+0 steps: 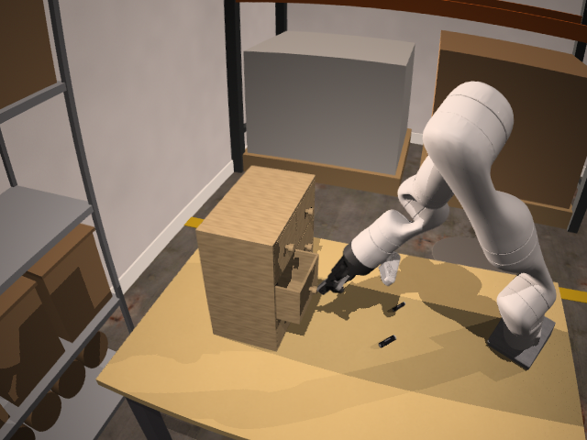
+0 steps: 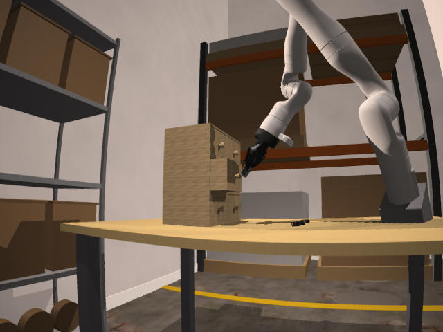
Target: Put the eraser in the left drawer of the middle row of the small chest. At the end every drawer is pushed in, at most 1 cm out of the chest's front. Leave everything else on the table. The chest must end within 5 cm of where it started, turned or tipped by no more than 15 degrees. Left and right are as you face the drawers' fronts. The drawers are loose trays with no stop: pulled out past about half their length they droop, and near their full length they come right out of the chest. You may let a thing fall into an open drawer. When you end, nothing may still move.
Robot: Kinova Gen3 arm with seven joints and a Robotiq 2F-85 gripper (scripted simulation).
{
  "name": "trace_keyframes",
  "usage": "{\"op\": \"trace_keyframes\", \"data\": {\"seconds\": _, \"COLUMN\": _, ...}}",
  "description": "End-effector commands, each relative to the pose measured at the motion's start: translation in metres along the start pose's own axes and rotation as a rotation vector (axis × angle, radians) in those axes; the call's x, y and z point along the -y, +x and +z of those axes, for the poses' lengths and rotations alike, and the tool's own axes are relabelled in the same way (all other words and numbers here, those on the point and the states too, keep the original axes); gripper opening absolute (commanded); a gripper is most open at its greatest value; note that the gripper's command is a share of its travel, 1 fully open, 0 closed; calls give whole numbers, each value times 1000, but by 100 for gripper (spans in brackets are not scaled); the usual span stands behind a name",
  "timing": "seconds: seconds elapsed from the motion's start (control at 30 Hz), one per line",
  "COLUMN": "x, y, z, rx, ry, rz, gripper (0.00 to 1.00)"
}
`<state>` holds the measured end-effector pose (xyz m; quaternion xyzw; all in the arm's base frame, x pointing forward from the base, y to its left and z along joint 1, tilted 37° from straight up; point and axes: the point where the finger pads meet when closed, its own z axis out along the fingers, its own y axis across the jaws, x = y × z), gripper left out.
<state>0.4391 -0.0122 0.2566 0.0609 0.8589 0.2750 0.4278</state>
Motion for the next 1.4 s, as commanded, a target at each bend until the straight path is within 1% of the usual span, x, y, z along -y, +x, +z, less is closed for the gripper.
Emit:
{"op": "trace_keyframes", "data": {"seconds": 0.0, "x": -1, "y": -5, "z": 3, "rx": 2, "ry": -2, "rz": -4, "gripper": 0}}
{"op": "trace_keyframes", "data": {"seconds": 0.4, "x": -1, "y": -22, "z": 15, "rx": 2, "ry": -2, "rz": -4, "gripper": 0}}
{"op": "trace_keyframes", "data": {"seconds": 0.8, "x": -1, "y": -34, "z": 23, "rx": 2, "ry": -2, "rz": -4, "gripper": 0}}
{"op": "trace_keyframes", "data": {"seconds": 1.37, "x": -1, "y": -42, "z": 29, "rx": 2, "ry": -2, "rz": -4, "gripper": 0}}
